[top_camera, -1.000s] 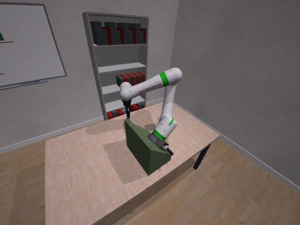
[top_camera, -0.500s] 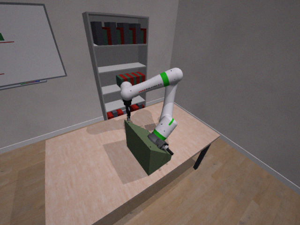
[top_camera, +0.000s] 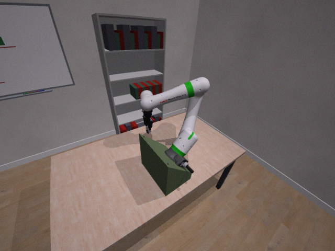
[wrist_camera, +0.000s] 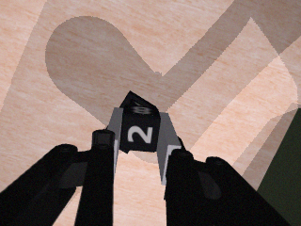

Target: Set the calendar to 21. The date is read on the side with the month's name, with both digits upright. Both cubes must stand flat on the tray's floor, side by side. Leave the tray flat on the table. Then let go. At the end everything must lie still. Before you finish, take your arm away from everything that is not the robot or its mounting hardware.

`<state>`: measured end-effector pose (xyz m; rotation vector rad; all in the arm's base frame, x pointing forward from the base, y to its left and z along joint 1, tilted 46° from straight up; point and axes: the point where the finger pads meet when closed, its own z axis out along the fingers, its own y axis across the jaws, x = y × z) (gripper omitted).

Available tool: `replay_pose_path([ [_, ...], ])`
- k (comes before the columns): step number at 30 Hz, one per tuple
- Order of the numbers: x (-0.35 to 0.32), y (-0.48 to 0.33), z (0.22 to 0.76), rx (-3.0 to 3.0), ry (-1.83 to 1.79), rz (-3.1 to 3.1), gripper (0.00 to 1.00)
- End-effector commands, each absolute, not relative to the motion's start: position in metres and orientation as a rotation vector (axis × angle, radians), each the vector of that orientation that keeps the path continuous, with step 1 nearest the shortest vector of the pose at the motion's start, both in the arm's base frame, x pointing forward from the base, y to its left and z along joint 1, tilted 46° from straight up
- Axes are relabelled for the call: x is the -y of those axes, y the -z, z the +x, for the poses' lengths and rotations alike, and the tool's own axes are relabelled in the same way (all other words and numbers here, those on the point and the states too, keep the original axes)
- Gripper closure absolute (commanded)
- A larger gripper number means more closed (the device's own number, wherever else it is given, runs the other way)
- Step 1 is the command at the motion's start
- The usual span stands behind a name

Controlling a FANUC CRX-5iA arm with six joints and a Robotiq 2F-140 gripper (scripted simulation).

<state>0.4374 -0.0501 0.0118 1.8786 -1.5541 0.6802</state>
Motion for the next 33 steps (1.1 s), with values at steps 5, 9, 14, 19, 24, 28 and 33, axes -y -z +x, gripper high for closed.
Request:
replay_pose_path([
  [5, 0.073, -0.034, 0.430, 1.258, -0.540, 2.051, 0.84],
  [9, 0.081, -0.042, 0.427, 1.158, -0.498, 2.097, 0.84],
  [14, 0.096, -0.055, 0.421, 0.962, -0.415, 2.174, 0.84],
  [19, 0.108, -0.065, 0.415, 0.802, -0.347, 2.225, 0.84],
  [24, 0.120, -0.075, 0.409, 0.637, -0.278, 2.266, 0.84],
  [28, 0.131, -0.083, 0.403, 0.492, -0.216, 2.294, 0.84],
  [33, 0.135, -0.087, 0.400, 0.432, -0.190, 2.303, 0.84],
])
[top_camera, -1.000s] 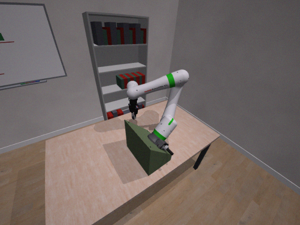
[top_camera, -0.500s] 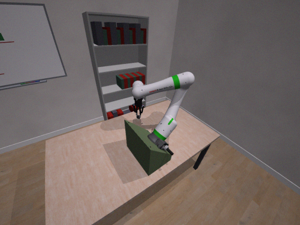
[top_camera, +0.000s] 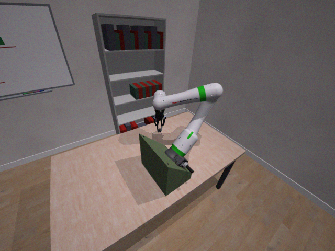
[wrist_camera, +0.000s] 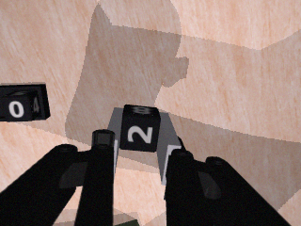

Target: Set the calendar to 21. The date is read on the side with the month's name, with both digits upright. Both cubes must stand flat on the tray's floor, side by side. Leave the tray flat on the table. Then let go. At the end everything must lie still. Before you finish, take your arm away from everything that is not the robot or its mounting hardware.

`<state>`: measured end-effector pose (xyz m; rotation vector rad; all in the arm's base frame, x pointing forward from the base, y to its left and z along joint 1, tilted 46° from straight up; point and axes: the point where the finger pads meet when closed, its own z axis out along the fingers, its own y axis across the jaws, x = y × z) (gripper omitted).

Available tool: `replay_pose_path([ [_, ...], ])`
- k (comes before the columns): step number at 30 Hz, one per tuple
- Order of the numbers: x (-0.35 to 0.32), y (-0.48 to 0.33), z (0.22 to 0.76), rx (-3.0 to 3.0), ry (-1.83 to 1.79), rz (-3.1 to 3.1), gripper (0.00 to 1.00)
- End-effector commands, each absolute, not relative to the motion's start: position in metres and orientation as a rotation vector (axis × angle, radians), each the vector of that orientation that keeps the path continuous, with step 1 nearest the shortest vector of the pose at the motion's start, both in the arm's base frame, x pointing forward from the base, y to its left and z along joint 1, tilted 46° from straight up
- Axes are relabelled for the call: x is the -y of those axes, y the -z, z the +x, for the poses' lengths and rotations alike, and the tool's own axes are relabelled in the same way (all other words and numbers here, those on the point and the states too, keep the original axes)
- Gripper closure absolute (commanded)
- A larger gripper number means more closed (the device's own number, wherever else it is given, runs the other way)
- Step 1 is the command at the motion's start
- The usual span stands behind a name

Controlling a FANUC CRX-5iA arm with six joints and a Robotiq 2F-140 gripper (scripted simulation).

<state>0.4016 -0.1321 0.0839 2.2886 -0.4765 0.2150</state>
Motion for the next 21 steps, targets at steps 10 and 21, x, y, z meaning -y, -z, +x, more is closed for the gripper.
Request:
replay_pose_path([
  [10, 0.1348, -0.0866, 0.4002, 0.432, -0.190, 2.303, 0.84],
  [21, 0.1408, -0.0809, 0.4002, 0.432, -0.190, 2.303, 0.84],
])
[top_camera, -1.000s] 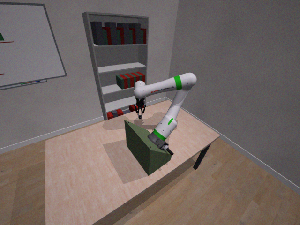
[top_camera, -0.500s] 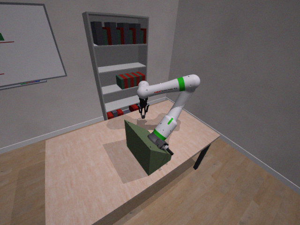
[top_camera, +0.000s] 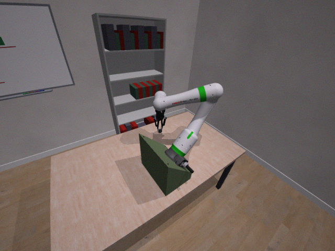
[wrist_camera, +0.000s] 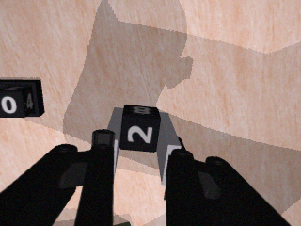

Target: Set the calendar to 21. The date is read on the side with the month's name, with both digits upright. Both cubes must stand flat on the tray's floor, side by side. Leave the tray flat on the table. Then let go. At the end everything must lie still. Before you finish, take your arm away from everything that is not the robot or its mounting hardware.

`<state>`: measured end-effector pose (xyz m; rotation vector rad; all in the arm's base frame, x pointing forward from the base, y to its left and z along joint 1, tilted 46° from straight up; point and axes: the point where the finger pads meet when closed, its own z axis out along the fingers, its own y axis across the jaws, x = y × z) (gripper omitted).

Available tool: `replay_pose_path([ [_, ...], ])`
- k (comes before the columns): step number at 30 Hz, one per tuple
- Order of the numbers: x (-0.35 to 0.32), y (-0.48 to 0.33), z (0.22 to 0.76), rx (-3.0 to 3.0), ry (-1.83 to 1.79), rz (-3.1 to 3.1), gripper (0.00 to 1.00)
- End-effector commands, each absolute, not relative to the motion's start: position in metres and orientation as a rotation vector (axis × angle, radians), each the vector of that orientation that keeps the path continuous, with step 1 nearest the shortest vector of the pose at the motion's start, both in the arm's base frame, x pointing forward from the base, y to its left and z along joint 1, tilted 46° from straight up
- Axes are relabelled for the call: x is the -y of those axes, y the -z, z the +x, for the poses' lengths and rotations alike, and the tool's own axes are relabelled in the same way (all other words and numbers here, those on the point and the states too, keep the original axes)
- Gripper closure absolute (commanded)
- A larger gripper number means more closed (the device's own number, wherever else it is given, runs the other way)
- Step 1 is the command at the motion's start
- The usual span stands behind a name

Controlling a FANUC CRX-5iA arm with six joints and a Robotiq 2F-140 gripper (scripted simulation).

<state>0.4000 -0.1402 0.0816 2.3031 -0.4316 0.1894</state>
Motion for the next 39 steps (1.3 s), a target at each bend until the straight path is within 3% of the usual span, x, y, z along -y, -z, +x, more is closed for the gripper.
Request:
replay_pose_path([
  [1, 0.143, -0.079, 0.400, 0.432, -0.190, 2.303, 0.84],
  [15, 0.188, -0.036, 0.401, 0.432, -0.190, 2.303, 0.84],
  [39, 0.204, -0.021, 0.401, 0.432, -0.190, 2.303, 0.84],
])
